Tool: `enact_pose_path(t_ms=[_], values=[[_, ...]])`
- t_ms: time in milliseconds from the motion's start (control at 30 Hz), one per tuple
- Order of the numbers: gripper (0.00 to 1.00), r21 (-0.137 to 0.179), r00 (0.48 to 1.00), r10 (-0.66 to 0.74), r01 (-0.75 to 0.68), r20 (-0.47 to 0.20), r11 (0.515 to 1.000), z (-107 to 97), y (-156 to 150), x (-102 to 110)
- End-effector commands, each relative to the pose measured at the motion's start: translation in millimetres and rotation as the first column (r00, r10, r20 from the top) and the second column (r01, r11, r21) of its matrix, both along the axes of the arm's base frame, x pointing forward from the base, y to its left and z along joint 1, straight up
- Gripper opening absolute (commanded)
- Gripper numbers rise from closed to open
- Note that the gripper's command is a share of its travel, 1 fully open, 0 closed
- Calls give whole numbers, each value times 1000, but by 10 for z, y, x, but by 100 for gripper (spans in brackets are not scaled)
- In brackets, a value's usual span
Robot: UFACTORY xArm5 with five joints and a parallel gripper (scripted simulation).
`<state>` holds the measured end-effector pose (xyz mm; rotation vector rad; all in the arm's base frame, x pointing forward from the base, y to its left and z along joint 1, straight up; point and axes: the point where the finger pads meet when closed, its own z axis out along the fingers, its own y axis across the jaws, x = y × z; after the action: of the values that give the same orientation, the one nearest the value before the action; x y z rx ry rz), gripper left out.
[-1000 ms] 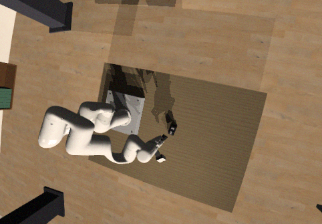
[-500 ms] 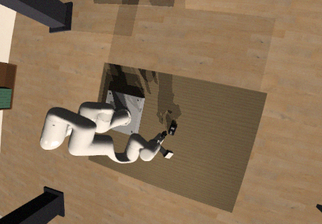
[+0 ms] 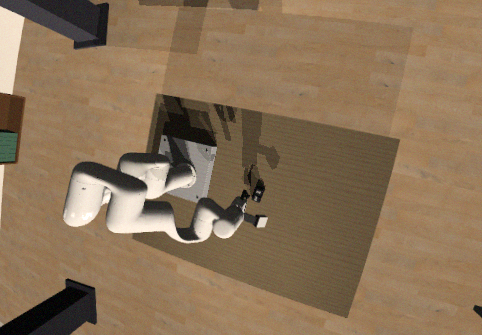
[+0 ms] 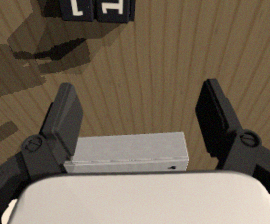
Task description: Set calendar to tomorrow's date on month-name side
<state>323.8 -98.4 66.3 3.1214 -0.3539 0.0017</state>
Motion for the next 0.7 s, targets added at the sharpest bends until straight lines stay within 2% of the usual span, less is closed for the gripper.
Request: enact_pose_path(t_ms=[0, 100, 133, 300, 600, 667], values=[[100, -1, 985, 173, -173, 2, 985, -1, 41, 69], [100, -1, 982, 188, -188, 2, 982, -2, 46, 74], [100, -1, 961, 277, -277, 2, 961, -8, 71, 104], [100, -2, 930, 368, -368, 2, 930, -15, 99, 136], [100, -2, 798, 603, -603, 1, 798, -34, 181, 223], [100, -2, 798, 603, -603, 1, 798, -34, 181, 223]])
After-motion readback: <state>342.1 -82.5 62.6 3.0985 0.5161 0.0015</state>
